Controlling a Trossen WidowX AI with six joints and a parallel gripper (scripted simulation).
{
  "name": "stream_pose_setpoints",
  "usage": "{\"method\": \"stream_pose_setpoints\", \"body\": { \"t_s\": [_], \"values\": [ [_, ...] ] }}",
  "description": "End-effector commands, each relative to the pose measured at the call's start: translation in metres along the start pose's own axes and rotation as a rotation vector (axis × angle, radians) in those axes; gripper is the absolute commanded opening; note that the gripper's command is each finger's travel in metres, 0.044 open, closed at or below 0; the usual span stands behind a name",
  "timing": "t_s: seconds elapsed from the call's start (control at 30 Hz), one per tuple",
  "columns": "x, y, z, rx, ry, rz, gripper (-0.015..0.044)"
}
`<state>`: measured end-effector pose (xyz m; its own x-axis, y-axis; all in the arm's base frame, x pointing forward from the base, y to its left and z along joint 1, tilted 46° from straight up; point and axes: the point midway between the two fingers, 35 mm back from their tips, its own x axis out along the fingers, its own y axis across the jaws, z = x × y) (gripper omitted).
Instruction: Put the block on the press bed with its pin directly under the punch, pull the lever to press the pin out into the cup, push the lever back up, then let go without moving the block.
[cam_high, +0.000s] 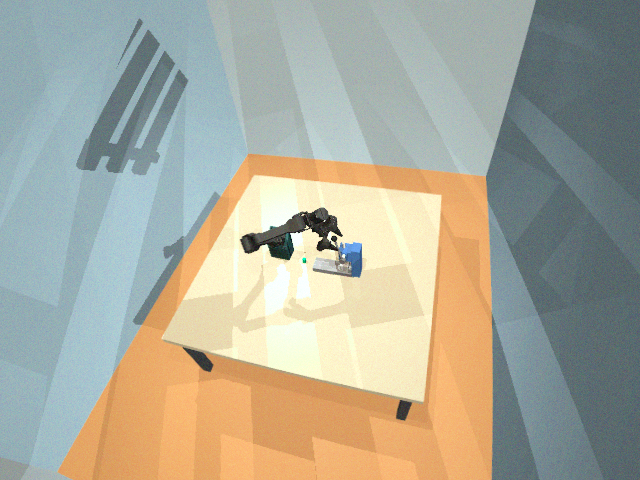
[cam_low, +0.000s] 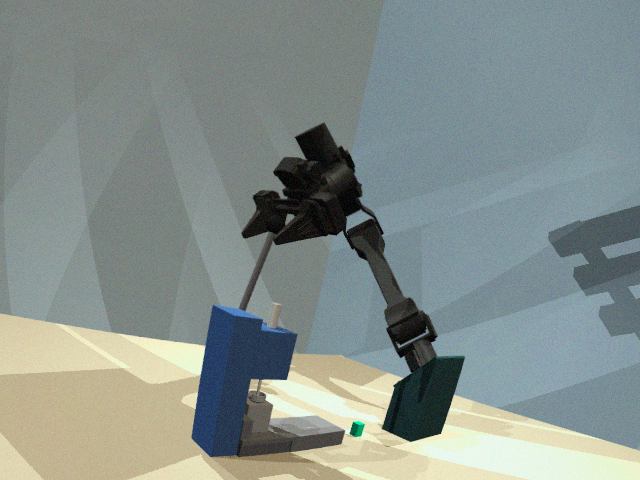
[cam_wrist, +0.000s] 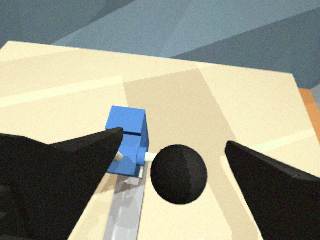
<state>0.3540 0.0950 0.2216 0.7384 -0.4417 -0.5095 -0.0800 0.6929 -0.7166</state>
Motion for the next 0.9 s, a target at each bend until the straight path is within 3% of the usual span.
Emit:
{"method": "stream_pose_setpoints", "body": {
  "t_s": [0.0, 0.3, 0.53, 0.77, 0.87],
  "values": [
    [-0.001, -0.001, 0.0, 0.003, -0.001, -0.001, 0.044],
    [-0.003, 0.0, 0.0, 0.003, 0.0, 0.0, 0.044],
    [-0.082, 0.002, 0.0, 0.003, 0.001, 0.0, 0.044],
    [-0.086, 0.002, 0.0, 0.003, 0.001, 0.0, 0.044],
    [-0.111, 0.004, 0.0, -0.002, 0.003, 0.006, 0.044]
  ]
}}
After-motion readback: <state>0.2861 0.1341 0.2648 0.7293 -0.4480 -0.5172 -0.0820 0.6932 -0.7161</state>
